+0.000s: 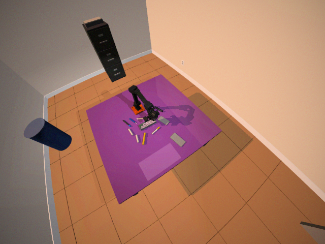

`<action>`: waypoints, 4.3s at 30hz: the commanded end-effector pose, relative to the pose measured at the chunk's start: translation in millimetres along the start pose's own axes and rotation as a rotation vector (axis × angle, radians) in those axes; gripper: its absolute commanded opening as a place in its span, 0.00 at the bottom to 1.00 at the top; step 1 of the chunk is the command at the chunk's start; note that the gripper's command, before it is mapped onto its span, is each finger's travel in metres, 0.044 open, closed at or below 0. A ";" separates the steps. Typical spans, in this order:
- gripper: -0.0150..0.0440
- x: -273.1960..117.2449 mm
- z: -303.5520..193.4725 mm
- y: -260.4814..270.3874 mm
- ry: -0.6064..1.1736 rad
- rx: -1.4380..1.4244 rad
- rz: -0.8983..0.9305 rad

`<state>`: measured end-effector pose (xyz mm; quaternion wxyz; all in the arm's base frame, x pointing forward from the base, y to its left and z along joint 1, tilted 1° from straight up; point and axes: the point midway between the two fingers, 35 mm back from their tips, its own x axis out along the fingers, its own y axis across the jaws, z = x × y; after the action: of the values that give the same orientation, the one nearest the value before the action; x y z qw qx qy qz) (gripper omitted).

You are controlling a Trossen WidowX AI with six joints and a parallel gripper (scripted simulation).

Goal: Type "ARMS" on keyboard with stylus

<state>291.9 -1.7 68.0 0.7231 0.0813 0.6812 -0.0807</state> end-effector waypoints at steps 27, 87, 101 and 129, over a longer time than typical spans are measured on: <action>0.25 -0.2 -2.6 -69.7 0.025 0.012 -0.019; 0.25 0.0 -33.9 -29.2 0.028 0.012 -0.015; 0.25 -56.1 -29.8 -27.9 0.015 0.008 -0.011; 0.48 -52.8 -32.5 -42.0 0.022 -0.014 0.013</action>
<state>252.4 -23.9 121.0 0.7171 0.0786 0.6878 -0.0814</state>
